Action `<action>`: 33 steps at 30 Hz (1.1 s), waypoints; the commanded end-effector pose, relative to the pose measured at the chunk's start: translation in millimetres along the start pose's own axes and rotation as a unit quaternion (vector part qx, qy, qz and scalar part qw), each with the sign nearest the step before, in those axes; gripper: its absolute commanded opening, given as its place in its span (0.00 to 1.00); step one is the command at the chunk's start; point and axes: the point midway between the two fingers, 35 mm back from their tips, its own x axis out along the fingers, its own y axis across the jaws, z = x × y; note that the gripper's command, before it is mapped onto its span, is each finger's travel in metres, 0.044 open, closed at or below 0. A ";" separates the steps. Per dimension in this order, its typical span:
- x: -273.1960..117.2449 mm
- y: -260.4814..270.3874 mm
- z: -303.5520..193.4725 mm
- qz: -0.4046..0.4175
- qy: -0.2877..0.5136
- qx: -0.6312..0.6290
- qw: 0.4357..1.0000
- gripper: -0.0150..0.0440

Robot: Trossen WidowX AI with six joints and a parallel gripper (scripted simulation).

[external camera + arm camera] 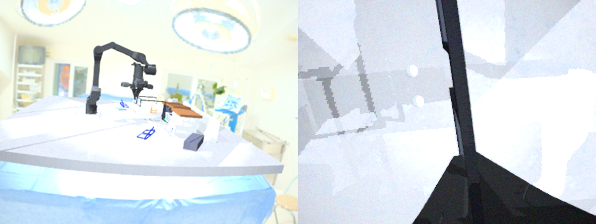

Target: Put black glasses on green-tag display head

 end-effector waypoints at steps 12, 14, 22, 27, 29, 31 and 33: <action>13.8 -0.3 0.0 -0.004 -0.004 0.001 1.000 0.25; 15.3 -0.3 -0.1 -0.004 -0.004 0.001 1.000 0.25; 21.2 -0.3 -0.1 -0.004 -0.004 0.001 1.000 0.25; 24.8 -0.3 -0.1 -0.004 -0.004 0.001 1.000 0.25; 26.2 -0.2 -0.1 -0.004 -0.004 0.001 1.000 0.25; 27.6 -0.2 0.0 -0.004 -0.004 0.001 1.000 0.25; 29.0 -0.2 0.1 -0.004 -0.004 0.001 1.000 0.25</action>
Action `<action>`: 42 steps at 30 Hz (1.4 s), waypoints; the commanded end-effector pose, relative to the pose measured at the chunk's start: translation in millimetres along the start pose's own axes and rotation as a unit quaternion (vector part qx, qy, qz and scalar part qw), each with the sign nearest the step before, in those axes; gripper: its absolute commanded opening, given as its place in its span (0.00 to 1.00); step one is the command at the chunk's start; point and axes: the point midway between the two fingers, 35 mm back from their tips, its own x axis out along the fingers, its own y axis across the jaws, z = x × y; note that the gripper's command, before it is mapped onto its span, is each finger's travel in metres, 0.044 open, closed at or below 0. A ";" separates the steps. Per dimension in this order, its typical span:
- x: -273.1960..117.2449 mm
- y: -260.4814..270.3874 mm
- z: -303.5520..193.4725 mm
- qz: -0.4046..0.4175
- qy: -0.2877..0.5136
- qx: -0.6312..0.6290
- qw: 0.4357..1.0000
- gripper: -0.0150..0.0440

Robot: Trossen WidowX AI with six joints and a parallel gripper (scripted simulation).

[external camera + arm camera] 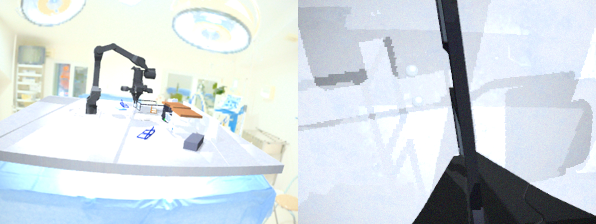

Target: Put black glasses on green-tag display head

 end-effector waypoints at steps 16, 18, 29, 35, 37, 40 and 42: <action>15.6 -0.5 2.0 -0.005 -0.002 0.002 1.000 0.25; 16.9 -0.4 2.2 -0.005 -0.002 0.002 1.000 0.25; 19.5 0.4 2.7 -0.004 -0.002 0.002 1.000 0.25; 19.6 7.4 2.8 -0.001 -0.002 0.002 1.000 0.25; 19.6 10.3 2.8 0.001 -0.002 0.002 1.000 0.25; 19.6 14.6 2.8 0.002 -0.002 0.002 1.000 0.25; 19.6 17.3 2.8 0.002 -0.002 0.002 1.000 0.25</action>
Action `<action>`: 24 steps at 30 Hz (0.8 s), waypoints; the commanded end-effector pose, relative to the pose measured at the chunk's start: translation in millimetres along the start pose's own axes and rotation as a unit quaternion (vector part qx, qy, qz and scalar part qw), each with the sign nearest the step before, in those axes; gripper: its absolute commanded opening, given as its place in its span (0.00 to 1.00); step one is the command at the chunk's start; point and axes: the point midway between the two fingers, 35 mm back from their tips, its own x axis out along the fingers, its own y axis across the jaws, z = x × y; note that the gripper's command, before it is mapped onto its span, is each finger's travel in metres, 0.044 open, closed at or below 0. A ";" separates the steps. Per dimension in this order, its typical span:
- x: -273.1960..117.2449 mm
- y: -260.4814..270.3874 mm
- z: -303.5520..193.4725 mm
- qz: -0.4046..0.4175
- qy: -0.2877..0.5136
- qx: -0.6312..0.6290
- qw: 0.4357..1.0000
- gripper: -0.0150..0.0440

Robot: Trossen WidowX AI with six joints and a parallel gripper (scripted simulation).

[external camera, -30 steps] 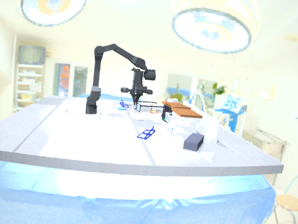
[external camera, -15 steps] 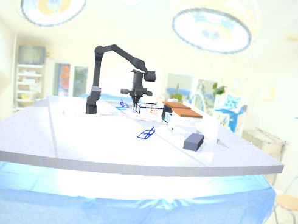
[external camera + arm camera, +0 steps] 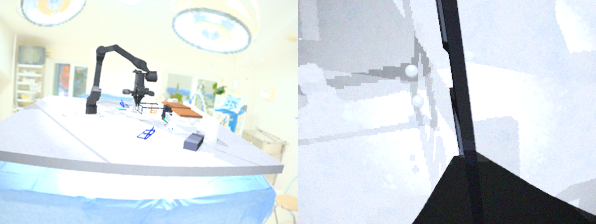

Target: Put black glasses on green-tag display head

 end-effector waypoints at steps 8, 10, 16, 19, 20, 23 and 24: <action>2.6 16.7 0.5 -0.007 -0.002 -0.002 1.000 0.25; 2.6 19.8 0.5 -0.009 -0.002 -0.002 1.000 0.25; 2.4 29.0 0.5 -0.009 -0.002 -0.002 1.000 0.25; 2.3 33.6 0.5 -0.009 -0.002 -0.002 1.000 0.25; 2.3 35.1 0.4 -0.009 -0.002 -0.002 1.000 0.25; 2.2 39.7 0.4 -0.009 -0.002 -0.002 1.000 0.25; 2.1 41.2 0.4 -0.009 -0.002 -0.002 1.000 0.25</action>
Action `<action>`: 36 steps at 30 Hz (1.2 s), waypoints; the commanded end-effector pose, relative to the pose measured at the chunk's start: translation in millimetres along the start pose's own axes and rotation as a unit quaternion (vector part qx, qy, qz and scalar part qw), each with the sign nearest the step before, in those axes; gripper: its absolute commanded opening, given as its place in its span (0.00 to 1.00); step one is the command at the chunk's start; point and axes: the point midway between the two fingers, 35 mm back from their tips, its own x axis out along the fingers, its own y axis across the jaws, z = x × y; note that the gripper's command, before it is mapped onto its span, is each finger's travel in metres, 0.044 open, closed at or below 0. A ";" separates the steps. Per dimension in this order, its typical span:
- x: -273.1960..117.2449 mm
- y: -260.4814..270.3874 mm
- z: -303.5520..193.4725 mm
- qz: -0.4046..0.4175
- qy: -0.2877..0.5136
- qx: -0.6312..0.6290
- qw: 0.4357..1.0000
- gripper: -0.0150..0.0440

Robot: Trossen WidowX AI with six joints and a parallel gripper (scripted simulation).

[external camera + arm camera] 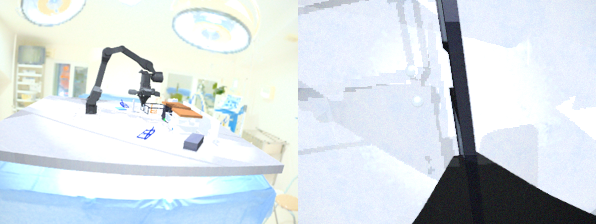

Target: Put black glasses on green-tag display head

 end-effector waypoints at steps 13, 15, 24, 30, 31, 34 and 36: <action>2.5 24.6 0.6 -0.005 -0.002 0.001 1.000 0.25; 2.4 27.7 0.6 -0.005 -0.002 0.001 1.000 0.25; 1.1 41.4 0.7 -0.004 -0.002 0.001 1.000 0.25; 0.7 50.6 0.7 -0.004 -0.002 0.001 1.000 0.25; 0.6 52.1 0.7 -0.004 -0.002 0.001 1.000 0.25; 0.4 56.7 0.7 -0.004 -0.002 0.001 1.000 0.25; 0.3 59.7 0.7 -0.003 -0.002 0.001 1.000 0.25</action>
